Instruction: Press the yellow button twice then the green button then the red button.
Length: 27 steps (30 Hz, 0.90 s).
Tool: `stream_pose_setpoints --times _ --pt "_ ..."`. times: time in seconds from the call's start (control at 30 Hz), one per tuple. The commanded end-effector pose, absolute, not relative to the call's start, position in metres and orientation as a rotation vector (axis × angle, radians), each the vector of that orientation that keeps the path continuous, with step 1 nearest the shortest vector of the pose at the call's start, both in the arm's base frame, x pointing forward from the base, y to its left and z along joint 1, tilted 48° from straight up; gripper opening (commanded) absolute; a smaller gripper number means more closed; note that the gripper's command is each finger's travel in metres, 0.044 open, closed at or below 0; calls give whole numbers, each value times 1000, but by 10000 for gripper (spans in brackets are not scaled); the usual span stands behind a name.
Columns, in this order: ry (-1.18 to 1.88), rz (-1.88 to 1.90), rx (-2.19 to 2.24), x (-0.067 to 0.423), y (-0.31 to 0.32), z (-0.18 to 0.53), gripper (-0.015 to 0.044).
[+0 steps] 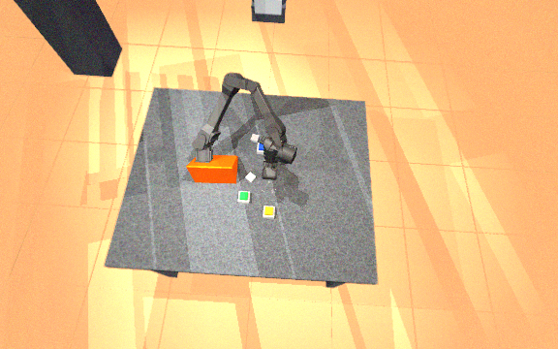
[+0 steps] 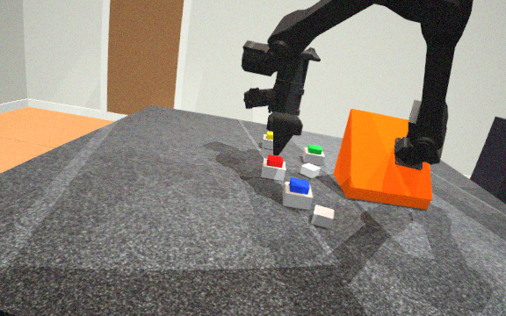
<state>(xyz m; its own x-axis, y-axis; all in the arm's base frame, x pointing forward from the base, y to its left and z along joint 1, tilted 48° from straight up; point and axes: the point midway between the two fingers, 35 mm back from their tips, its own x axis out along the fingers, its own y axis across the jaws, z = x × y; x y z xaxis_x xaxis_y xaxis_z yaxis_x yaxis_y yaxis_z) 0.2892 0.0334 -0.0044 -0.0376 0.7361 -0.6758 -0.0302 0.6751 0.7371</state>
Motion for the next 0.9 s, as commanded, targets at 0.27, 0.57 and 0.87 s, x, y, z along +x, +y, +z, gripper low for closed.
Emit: stream_pose_setpoints --times 0.27,0.57,0.87 --pt "1497 685 624 287 46 -15 20" --pt "1497 685 624 287 46 -15 20" --pt "1496 684 619 288 37 -8 20"
